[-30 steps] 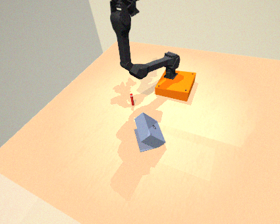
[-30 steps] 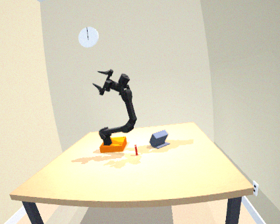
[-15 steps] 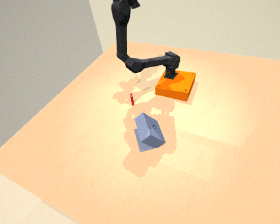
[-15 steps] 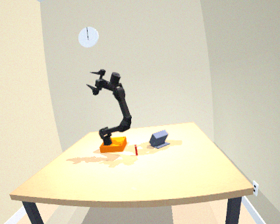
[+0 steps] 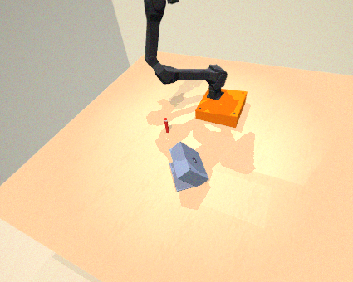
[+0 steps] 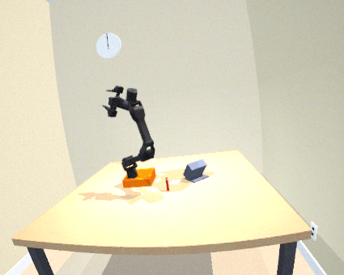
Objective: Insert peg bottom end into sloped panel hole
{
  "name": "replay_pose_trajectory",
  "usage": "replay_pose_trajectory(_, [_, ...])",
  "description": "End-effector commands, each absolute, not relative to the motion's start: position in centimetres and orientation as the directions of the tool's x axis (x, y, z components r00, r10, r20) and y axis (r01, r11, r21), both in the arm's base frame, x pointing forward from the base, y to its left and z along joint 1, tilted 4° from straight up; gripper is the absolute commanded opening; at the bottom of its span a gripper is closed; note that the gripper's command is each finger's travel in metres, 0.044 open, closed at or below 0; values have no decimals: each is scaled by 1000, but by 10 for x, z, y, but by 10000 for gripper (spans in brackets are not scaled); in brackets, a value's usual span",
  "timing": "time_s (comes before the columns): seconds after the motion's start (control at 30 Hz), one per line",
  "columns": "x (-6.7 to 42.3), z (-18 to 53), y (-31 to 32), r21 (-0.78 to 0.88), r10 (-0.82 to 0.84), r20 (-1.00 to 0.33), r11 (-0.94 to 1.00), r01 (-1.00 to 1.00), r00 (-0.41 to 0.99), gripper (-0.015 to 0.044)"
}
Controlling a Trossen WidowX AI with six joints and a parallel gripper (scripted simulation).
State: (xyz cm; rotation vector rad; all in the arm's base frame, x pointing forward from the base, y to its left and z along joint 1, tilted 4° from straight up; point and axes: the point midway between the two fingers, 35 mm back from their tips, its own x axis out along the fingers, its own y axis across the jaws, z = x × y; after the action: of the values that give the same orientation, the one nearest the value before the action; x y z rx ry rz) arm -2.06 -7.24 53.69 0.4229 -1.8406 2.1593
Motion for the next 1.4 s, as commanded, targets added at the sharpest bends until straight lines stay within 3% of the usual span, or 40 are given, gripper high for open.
replay_pose_trajectory(0.0, [-37,535,-60,-913,80,358,-179,-367,-930,440])
replay_pose_trajectory(0.7, [-85,524,6,-908,410,240,-226,-353,-880,440])
replay_pose_trajectory(1.37, [-101,501,81,-871,675,87,-305,-384,-733,440])
